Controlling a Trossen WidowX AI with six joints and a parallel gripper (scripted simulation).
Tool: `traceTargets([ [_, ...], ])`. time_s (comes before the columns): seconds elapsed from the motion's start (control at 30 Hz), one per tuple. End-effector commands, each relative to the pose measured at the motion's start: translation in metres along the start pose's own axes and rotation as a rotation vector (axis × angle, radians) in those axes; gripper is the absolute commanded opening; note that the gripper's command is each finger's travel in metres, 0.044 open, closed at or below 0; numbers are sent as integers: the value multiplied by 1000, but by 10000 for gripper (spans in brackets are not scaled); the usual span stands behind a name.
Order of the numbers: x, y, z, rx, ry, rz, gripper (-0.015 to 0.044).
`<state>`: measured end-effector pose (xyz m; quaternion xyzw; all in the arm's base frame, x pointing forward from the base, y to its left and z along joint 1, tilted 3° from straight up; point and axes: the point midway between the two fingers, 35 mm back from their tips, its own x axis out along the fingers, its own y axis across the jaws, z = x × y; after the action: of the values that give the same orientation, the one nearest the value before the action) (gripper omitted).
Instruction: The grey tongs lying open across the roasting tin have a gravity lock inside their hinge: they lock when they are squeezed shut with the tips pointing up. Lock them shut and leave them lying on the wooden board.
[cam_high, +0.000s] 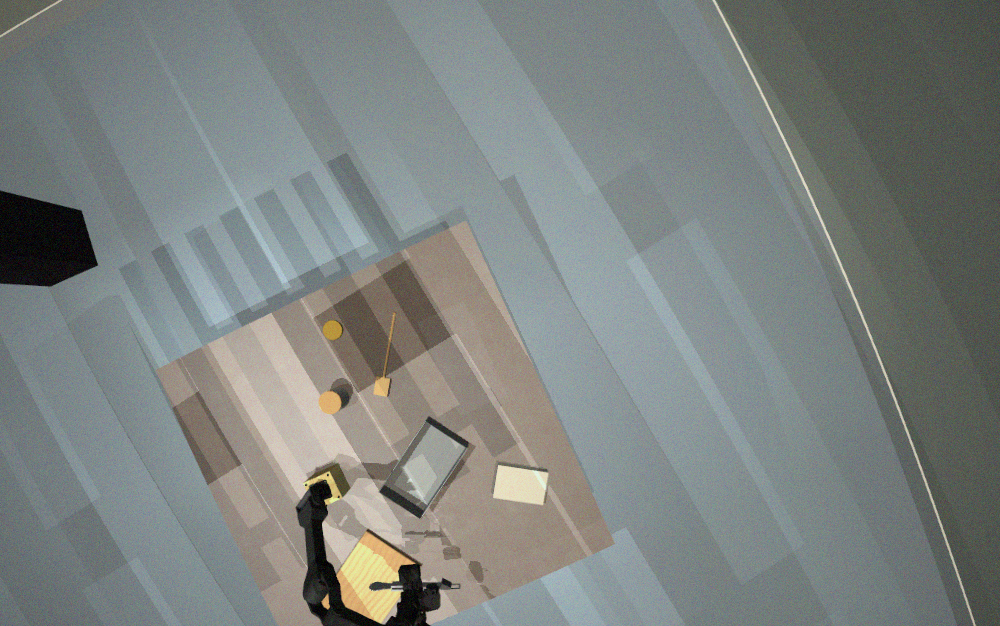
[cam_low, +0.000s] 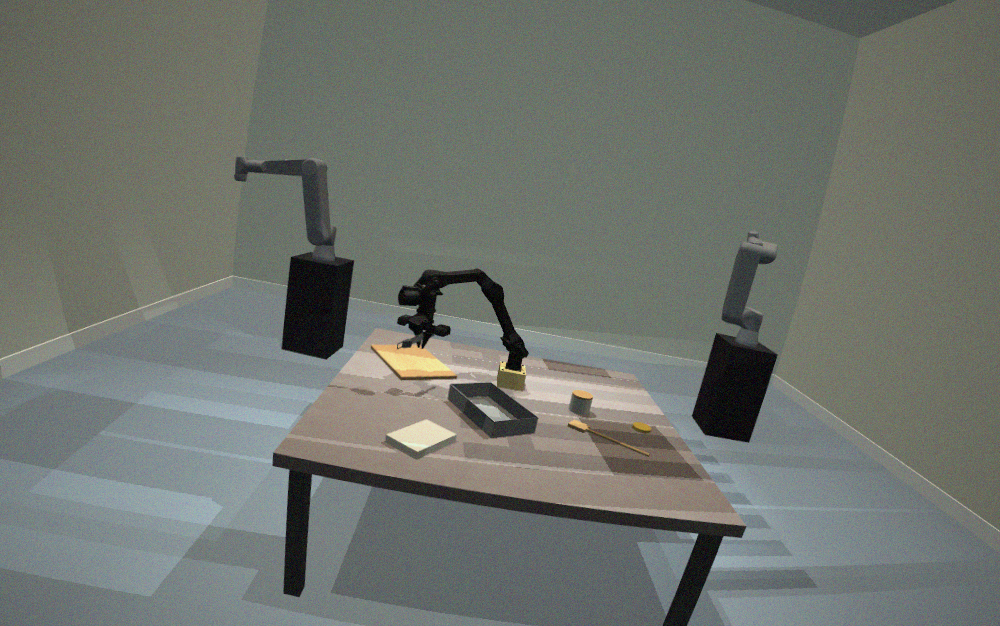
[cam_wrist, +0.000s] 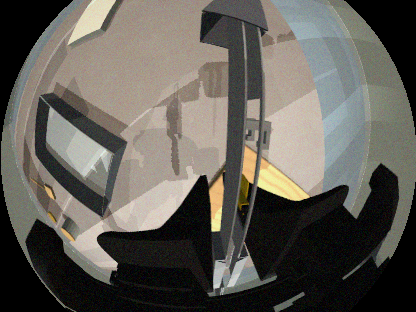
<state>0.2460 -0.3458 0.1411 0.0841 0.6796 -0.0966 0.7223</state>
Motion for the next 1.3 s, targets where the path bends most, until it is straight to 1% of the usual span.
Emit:
traceTargets([
  [0.0, -2, -19, -17, -49, -7, -4, -150],
  [0.3, -2, -62, -68, -201, -1, -8, -150],
  [0.67, -3, -101, -134, -381, 6, -11, -150],
  [1.13, -3, -132, -227, -613, 13, -10, -150],
  [1.27, -4, -134, -238, -637, 14, -9, -150],
])
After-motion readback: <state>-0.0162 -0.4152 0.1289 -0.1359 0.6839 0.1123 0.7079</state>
